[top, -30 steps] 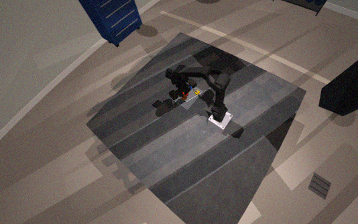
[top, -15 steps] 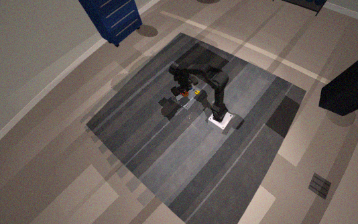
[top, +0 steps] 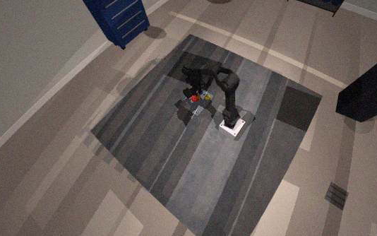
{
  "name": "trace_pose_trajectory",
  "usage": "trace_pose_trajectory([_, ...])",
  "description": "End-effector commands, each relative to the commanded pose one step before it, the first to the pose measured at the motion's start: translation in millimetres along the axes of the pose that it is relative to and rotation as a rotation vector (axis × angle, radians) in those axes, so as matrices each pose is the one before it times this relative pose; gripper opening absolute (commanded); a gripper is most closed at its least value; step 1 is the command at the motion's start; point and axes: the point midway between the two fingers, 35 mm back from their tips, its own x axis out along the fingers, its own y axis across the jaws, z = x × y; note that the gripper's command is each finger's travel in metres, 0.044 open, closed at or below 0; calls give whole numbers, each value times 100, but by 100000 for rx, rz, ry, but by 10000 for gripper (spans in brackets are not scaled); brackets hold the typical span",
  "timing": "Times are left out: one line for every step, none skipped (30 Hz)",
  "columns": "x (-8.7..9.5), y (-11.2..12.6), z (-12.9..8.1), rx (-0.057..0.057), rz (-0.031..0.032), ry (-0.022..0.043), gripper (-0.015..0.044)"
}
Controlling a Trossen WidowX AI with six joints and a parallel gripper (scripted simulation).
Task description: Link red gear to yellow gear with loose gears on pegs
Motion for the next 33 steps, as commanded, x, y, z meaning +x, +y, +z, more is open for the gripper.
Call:
trace_pose_trajectory([141,-804,587,-902,-192,-757,0])
trace_pose_trajectory([75,-209,82,-153,39,12,0])
trace_pose_trajectory([75,-210,80,-153,39,12,0])
trace_pose_trajectory([81,-230,98,-89,-71,-20,0])
trace_pose_trajectory([81,-231,96,-89,-71,-19,0])
trace_pose_trajectory([82,-233,93,-89,-72,-18,0])
trace_pose_trajectory([82,-234,91,-89,-72,-17,0])
trace_pose_trajectory([83,-235,89,-89,-72,-16,0])
trace_pose_trajectory([83,-236,87,-89,-72,-14,0])
trace_pose_trajectory([84,-237,85,-89,-72,-13,0])
trace_pose_trajectory([84,-239,82,-89,-73,-12,0])
trace_pose_trajectory([85,-239,80,-89,-73,-11,0])
trace_pose_trajectory([85,-241,78,-89,-73,-10,0])
trace_pose_trajectory([86,-242,75,-89,-73,-8,0])
trace_pose_trajectory([86,-243,73,-89,-73,-7,0])
trace_pose_trajectory([87,-244,71,-89,-73,-6,0])
trace_pose_trajectory([87,-245,68,-89,-73,-5,0])
trace_pose_trajectory([88,-246,66,-89,-73,-4,0])
trace_pose_trajectory([88,-247,64,-89,-73,-2,0])
trace_pose_trajectory([88,-244,58,-105,-64,4,0])
trace_pose_trajectory([89,-245,55,-105,-64,5,0])
trace_pose_trajectory([89,-246,53,-105,-64,6,0])
trace_pose_trajectory([90,-247,51,-105,-64,7,0])
trace_pose_trajectory([90,-248,48,-104,-65,8,0])
trace_pose_trajectory([91,-251,48,-91,-71,5,0])
trace_pose_trajectory([91,-252,46,-91,-71,6,0])
trace_pose_trajectory([92,-258,49,-63,-86,0,0])
trace_pose_trajectory([92,-258,46,-63,-86,1,0])
trace_pose_trajectory([76,-212,36,-51,-70,2,0])
trace_pose_trajectory([46,-128,21,-31,-42,2,0])
trace_pose_trajectory([15,-43,7,-10,-14,1,0])
trace_pose_trajectory([-3,-3,26,0,0,-2,0])
trace_pose_trajectory([-4,-3,34,0,0,-3,0])
